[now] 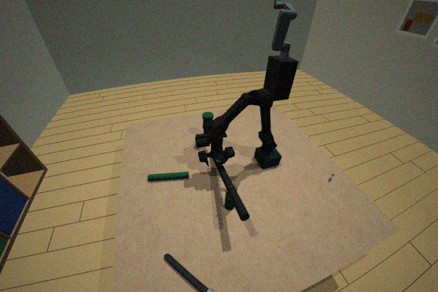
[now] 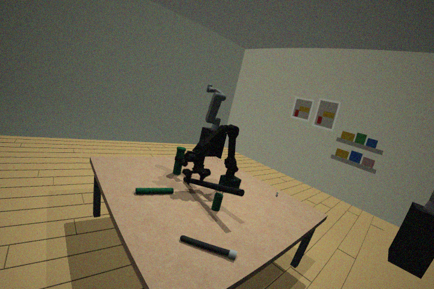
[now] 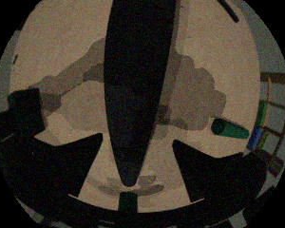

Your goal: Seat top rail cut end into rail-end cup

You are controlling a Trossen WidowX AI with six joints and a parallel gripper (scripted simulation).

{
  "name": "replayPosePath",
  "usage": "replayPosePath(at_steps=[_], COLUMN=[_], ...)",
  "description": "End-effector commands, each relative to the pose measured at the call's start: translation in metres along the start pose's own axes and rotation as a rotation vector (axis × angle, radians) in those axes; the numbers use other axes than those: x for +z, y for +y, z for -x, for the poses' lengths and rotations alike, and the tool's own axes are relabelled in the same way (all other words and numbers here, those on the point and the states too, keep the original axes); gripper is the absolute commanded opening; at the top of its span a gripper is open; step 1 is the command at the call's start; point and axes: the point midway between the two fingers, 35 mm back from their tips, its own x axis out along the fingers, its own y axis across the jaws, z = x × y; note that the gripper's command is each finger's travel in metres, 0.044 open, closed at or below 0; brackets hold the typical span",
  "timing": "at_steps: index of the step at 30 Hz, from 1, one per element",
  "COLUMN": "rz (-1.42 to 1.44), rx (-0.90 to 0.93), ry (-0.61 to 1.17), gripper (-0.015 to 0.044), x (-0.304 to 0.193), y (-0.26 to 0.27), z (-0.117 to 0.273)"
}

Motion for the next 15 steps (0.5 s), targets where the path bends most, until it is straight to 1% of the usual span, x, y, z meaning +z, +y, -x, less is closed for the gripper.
replayPosePath(at_steps=[1,5,13,15], rz=[-0.001,-0.001,-0.001,-0.001], rx=[0.008,0.008,0.008,0.008], ry=[0.003,0.003,0.003,0.003], gripper=[0.0440,0.0440,0.0230,0.0217], x=[-0.0003,-0.0003,-0.0003,-0.0003], y=[0.0020,0.0025,0.0023,0.0023], z=[-0.0082,-0.0121,-0.0120,-0.0120])
